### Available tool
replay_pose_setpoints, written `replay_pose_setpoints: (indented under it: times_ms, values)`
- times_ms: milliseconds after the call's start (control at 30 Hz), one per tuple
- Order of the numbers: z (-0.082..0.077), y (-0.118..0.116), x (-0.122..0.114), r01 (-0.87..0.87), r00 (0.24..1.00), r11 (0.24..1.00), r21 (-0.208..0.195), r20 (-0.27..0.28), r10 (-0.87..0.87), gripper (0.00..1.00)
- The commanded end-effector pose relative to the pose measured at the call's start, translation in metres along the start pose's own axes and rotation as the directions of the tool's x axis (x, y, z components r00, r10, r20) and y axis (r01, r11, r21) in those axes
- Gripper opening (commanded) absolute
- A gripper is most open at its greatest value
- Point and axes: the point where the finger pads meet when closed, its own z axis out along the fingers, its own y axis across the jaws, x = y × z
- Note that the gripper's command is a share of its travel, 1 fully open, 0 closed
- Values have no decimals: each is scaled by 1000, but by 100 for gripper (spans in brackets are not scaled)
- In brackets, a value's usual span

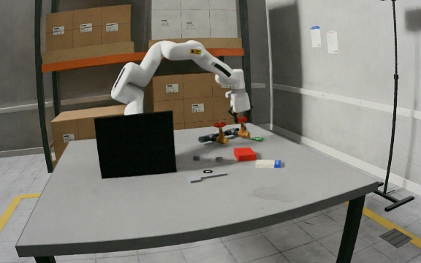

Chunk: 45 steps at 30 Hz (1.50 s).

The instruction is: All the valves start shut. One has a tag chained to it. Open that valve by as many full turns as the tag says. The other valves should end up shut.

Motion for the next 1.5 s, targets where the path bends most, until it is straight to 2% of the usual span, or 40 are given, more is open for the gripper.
replay_pose_setpoints:
  times_ms: [0, 433, 633, 800, 900, 1100, 1233, 1367, 1433, 1467]
  values:
    - [-2, 1, 0, 0, 1000, 1000, -4, 0, 0, 0]
    - [-2, 1, 0, 46, 999, 999, -4, 0, -46, 0]
    - [-2, 1, 0, 165, 986, 986, -4, 1, -165, 0]
    - [-2, 1, 0, 330, 944, 944, -3, 1, -330, 0]
    - [-2, 1, 0, 369, 930, 930, -3, 2, -369, 0]
    - [-2, 1, 0, 626, 780, 780, -3, 2, -626, 0]
    - [-1, 1, 0, 792, 610, 610, -2, 3, -792, 0]
    - [-1, 1, 0, 921, 389, 389, -1, 4, -921, 0]
    - [-1, 1, 0, 921, 389, 389, -1, 4, -921, 0]
    - [-1, 1, 0, 946, 323, 323, -1, 4, -946, 0]
